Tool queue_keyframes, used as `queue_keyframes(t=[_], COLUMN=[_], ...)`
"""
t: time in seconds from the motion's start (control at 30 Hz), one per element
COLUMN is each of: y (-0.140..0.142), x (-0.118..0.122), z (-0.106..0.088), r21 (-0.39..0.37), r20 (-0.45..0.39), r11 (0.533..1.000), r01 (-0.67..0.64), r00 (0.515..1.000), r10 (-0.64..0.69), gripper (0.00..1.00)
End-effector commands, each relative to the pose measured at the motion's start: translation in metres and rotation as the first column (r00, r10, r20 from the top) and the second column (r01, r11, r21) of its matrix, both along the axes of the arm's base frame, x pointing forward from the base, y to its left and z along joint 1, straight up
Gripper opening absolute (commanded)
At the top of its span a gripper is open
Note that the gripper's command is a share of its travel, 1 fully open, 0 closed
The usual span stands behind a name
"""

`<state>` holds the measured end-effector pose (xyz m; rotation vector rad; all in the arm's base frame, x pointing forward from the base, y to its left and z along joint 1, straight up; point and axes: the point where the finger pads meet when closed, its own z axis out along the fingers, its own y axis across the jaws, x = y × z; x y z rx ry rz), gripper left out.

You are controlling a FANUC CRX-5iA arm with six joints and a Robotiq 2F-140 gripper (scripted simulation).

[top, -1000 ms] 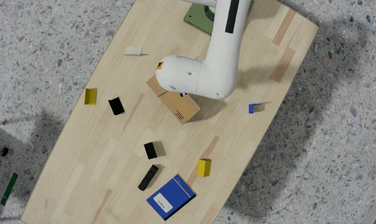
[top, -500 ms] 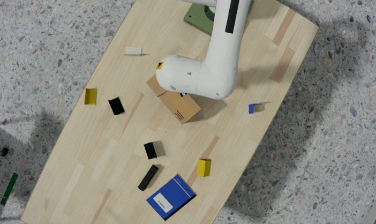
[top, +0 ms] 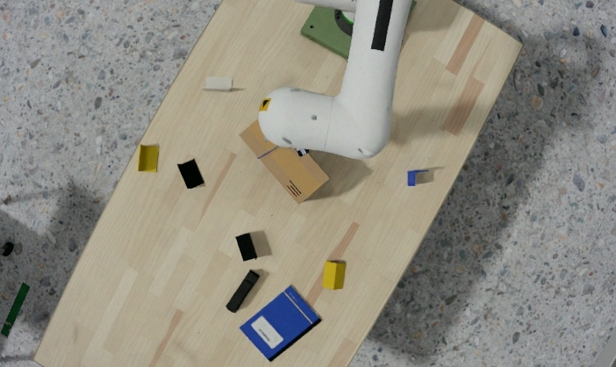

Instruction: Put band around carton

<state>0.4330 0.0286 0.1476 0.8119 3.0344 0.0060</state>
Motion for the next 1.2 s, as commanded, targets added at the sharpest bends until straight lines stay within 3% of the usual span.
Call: queue_keyframes(t=[0.0,1.17], y=[0.000,0.007], x=[0.000,-0.021], z=[0.001,0.001], r21=[0.000,0.000], r20=[0.002,0.002], r11=[1.000,1.000], r01=[0.000,0.000], r00=[1.000,1.000], r10=[0.000,0.000], gripper=[0.10,0.10])
